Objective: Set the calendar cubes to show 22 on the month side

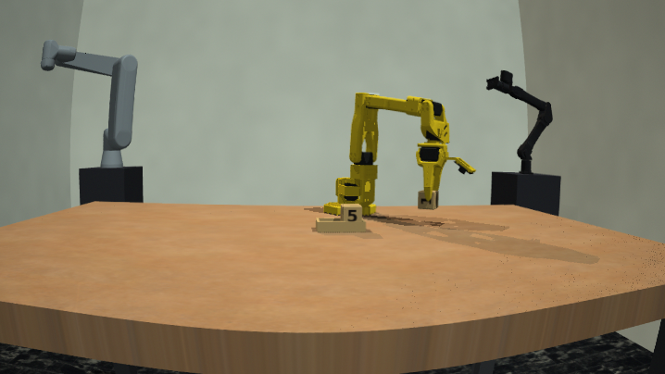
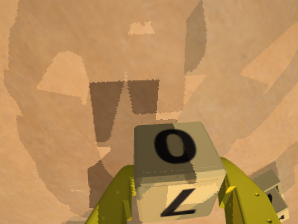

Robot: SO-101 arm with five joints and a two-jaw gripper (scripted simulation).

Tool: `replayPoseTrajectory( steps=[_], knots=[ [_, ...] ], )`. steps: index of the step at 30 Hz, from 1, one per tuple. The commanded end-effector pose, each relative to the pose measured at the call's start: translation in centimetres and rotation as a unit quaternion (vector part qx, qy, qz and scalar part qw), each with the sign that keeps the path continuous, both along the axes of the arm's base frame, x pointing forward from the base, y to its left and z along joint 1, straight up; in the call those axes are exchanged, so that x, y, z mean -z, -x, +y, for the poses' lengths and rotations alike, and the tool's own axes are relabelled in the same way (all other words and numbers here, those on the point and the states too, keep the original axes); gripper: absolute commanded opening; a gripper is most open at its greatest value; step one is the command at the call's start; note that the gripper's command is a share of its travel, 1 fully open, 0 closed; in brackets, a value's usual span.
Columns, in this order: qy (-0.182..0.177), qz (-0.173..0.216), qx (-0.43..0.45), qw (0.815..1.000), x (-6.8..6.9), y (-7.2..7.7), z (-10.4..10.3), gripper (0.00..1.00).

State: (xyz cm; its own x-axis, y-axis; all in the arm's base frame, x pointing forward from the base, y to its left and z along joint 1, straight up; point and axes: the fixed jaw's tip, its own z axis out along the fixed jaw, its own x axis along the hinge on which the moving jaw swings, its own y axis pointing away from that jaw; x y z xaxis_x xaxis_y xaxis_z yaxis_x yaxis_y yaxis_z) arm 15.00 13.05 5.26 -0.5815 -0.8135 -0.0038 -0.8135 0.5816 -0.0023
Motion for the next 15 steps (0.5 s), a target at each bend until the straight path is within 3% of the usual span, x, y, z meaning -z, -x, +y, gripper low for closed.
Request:
replayPoseTrajectory(
  steps=[1,15],
  knots=[
    [-0.02,-0.024,-0.001,1.0,-0.9,-0.47,0.21,0.0],
    [-0.02,-0.024,-0.001,1.0,-0.3,-0.49,0.23,0.0]
  ],
)
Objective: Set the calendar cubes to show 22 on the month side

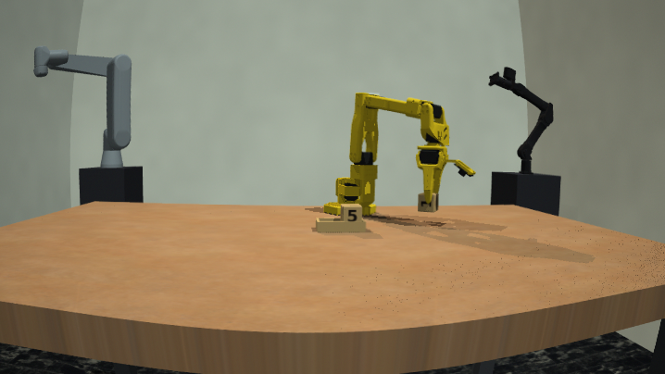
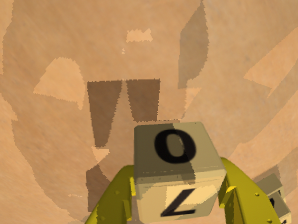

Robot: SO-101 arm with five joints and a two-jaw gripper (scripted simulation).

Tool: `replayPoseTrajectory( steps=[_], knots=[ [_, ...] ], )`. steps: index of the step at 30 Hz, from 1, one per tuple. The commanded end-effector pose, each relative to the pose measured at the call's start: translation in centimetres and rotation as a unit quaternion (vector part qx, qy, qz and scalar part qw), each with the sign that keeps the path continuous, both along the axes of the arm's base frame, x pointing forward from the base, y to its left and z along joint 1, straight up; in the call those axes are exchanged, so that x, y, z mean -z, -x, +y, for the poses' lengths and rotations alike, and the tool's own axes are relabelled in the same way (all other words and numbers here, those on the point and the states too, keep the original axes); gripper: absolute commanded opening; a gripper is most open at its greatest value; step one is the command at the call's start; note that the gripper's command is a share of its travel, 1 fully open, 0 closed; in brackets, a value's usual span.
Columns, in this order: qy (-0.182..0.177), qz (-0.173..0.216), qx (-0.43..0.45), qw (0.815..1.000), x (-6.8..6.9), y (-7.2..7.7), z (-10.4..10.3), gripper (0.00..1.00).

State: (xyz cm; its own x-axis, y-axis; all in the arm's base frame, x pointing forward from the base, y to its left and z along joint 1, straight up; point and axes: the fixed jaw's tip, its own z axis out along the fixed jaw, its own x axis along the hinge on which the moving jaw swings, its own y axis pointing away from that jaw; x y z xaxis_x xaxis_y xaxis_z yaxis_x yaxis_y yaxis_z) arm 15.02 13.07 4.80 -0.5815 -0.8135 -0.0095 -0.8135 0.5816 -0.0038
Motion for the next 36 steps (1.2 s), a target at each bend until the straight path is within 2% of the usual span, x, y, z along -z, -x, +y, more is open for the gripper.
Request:
replayPoseTrajectory(
  steps=[1,36],
  knots=[
    [-0.018,-0.022,-0.001,1.0,-0.8,-0.5,0.2,0.0],
    [-0.018,-0.022,-0.001,1.0,0.4,-0.5,0.3,0.0]
  ],
)
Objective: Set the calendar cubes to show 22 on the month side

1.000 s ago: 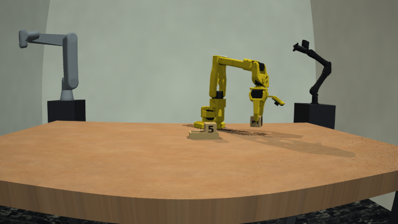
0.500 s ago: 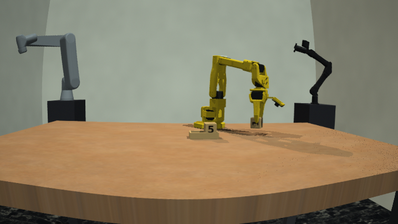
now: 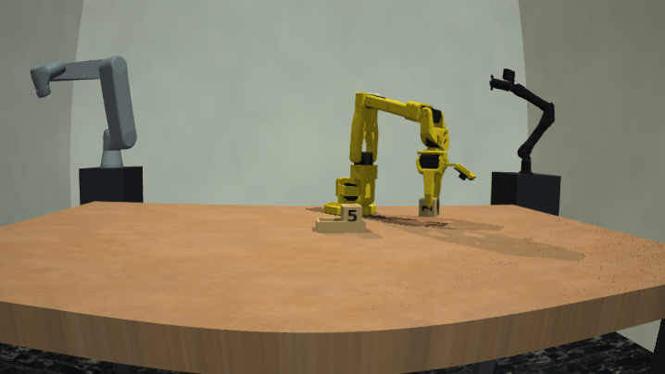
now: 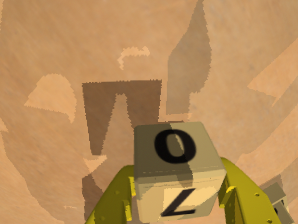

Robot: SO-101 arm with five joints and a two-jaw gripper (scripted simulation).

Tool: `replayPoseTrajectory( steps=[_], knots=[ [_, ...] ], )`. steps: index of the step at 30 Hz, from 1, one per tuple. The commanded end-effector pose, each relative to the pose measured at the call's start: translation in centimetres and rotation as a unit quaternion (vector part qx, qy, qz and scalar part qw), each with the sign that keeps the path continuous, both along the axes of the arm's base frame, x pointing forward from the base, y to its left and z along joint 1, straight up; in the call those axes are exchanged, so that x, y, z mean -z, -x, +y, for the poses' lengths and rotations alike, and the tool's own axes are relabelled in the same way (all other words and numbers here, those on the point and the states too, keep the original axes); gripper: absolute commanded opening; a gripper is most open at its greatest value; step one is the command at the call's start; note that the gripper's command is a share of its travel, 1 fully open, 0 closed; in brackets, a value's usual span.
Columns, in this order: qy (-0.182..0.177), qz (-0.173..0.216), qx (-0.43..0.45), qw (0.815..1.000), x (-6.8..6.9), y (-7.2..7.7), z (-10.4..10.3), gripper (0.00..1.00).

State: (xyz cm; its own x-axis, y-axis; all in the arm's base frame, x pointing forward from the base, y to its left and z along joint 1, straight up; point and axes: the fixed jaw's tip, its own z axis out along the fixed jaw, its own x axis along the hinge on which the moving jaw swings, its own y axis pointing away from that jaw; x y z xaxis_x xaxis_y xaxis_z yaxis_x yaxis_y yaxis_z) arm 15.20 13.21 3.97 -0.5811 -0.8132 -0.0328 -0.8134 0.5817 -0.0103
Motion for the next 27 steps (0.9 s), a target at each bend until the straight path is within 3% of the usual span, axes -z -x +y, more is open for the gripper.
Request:
replayPoseTrajectory(
  steps=[1,27],
  knots=[
    [-0.01,-0.012,-0.001,1.0,-0.4,-0.3,0.1,0.0],
    [-0.01,-0.012,-0.001,1.0,0.7,-0.4,0.1,0.0]
  ],
)
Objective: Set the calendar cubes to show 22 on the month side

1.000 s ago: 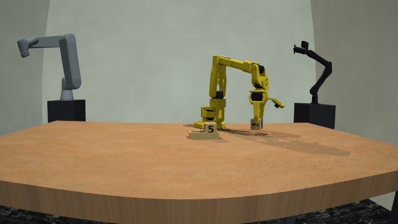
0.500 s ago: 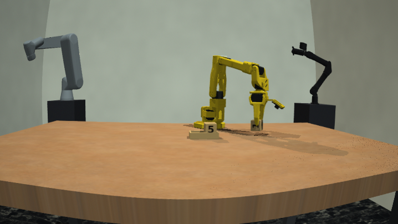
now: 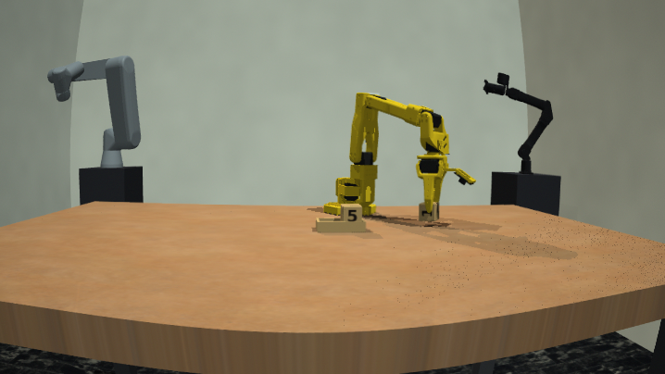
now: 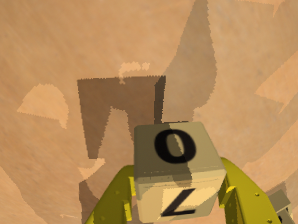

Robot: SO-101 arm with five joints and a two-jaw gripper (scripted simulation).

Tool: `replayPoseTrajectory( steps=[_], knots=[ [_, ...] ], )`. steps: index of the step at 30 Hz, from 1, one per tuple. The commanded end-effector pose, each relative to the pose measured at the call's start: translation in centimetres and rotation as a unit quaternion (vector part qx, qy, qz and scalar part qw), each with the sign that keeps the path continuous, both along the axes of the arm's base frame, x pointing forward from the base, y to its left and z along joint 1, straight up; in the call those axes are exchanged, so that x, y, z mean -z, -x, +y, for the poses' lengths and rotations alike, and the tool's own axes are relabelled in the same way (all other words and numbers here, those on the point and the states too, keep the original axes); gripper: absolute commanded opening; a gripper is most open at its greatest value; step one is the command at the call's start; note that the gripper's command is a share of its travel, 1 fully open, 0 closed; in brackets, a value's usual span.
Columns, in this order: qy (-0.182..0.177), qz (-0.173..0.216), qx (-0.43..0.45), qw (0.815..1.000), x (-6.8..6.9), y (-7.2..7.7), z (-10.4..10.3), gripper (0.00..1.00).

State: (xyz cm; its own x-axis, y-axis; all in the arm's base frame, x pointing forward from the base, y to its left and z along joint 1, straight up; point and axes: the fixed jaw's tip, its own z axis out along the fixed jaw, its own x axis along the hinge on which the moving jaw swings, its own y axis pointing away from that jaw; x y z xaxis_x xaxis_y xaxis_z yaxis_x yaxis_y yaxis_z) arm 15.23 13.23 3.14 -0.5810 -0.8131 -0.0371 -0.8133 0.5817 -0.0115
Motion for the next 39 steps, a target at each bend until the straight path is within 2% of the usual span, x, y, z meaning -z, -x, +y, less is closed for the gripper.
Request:
replayPoseTrajectory(
  steps=[1,39],
  knots=[
    [-0.009,-0.011,0.0,1.0,-0.1,-0.37,0.13,0.0],
    [-0.009,-0.011,-0.001,1.0,0.6,-0.4,0.16,0.0]
  ],
)
